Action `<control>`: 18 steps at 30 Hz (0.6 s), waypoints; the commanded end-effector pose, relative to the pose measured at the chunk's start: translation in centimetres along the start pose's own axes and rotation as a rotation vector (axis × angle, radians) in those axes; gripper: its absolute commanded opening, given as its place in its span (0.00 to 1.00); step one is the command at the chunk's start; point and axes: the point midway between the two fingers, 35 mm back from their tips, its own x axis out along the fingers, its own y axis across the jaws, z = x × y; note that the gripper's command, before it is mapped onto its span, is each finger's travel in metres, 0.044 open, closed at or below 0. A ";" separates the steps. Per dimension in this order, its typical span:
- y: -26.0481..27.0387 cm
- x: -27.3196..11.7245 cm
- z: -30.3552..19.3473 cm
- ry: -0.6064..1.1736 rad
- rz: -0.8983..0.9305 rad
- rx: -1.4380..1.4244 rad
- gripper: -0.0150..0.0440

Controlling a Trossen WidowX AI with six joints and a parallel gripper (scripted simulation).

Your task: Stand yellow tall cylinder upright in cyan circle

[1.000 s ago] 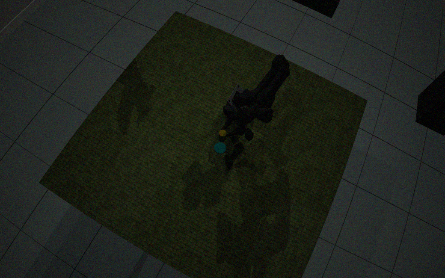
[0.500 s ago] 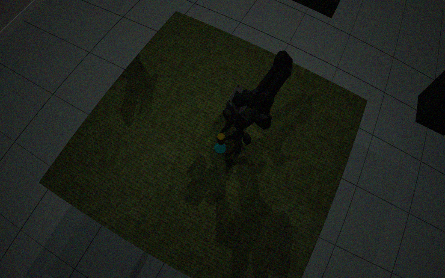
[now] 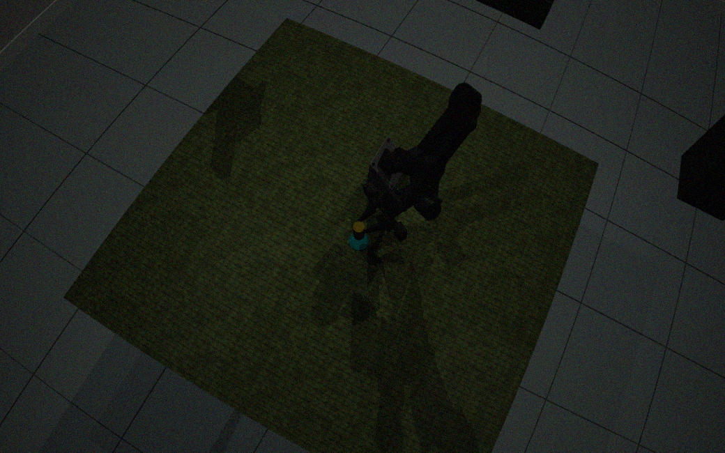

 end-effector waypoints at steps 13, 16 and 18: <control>-0.2 0.0 -2.8 -0.020 -0.020 -0.025 0.43; -0.2 -0.1 -3.2 -0.026 -0.018 -0.031 0.43; -0.3 -0.2 -3.5 -0.030 -0.016 -0.036 0.43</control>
